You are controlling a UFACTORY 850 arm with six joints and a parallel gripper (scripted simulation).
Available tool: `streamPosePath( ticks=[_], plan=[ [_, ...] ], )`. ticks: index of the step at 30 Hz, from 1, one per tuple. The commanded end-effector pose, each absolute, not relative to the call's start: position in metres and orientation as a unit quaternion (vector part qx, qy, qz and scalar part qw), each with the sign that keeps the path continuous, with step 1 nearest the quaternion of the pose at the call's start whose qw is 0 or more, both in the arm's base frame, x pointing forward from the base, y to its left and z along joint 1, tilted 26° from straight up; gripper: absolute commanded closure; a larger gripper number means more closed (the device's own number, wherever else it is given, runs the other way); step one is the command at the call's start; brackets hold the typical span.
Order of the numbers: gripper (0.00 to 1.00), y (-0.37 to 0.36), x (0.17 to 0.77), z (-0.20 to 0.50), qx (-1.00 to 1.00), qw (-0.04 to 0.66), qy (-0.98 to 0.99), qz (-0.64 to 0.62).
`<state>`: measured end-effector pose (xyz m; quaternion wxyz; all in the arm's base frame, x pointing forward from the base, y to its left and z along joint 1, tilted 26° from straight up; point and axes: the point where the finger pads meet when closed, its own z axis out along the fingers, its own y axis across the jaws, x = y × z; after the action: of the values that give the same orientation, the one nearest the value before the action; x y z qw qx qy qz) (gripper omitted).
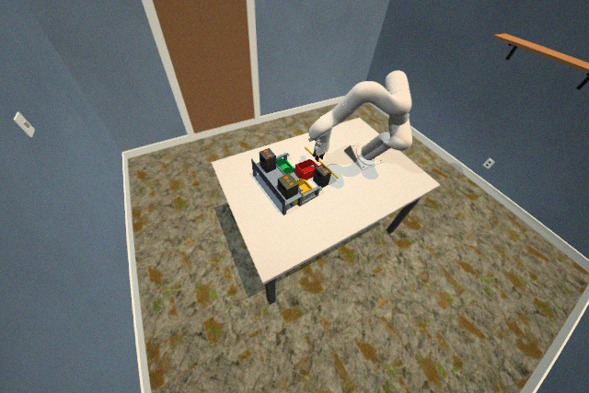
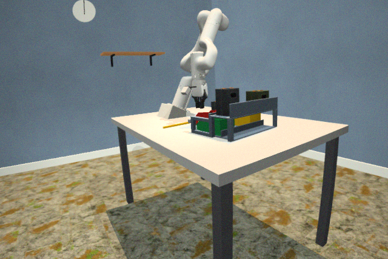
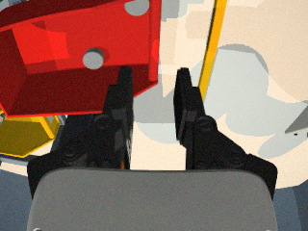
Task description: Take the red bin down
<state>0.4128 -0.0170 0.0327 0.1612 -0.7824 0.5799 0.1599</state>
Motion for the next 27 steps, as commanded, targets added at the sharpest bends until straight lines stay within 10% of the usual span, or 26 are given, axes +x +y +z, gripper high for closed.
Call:
streamPosePath(
  ticks=[1, 27],
  plan=[
    [0.67, -0.016, 0.421, 0.036, -0.782, 0.161, 0.58, 0.159],
    [0.67, -0.005, 0.489, 0.057, -0.782, 0.162, 0.58, 0.159]
  ],
)
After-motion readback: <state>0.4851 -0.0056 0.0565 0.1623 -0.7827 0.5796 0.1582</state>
